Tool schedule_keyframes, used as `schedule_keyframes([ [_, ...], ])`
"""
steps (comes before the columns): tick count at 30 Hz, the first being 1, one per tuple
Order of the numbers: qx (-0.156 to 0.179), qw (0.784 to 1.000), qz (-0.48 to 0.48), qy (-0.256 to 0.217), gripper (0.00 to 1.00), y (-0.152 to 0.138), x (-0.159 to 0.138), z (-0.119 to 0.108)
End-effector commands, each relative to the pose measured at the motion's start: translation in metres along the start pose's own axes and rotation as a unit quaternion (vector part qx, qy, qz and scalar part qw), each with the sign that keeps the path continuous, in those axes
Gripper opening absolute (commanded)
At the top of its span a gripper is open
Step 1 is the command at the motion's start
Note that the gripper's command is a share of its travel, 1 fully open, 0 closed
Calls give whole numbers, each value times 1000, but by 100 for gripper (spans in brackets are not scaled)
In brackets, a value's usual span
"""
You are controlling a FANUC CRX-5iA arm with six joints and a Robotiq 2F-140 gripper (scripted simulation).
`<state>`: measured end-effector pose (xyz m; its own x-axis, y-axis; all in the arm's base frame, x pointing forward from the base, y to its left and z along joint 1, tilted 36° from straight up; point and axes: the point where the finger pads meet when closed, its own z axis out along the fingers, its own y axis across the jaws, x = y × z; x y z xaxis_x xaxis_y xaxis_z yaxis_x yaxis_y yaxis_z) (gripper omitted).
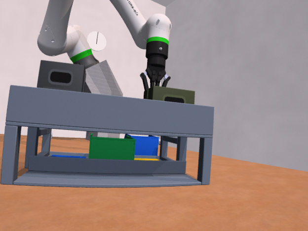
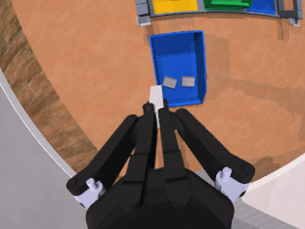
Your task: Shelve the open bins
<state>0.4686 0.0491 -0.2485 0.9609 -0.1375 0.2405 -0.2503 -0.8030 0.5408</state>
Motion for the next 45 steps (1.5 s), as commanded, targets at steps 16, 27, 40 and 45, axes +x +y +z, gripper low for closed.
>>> schedule_keyframes([
  [16, -1, 1000, -2, -3, 15, -1, 0, 0],
  [27, -1, 1000, -2, -3, 15, -1, 0, 0],
  [40, -1, 1000, -2, -3, 15, -1, 0, 0],
  [45, -2, 1000, -2, -3, 15, -1, 0, 0],
])
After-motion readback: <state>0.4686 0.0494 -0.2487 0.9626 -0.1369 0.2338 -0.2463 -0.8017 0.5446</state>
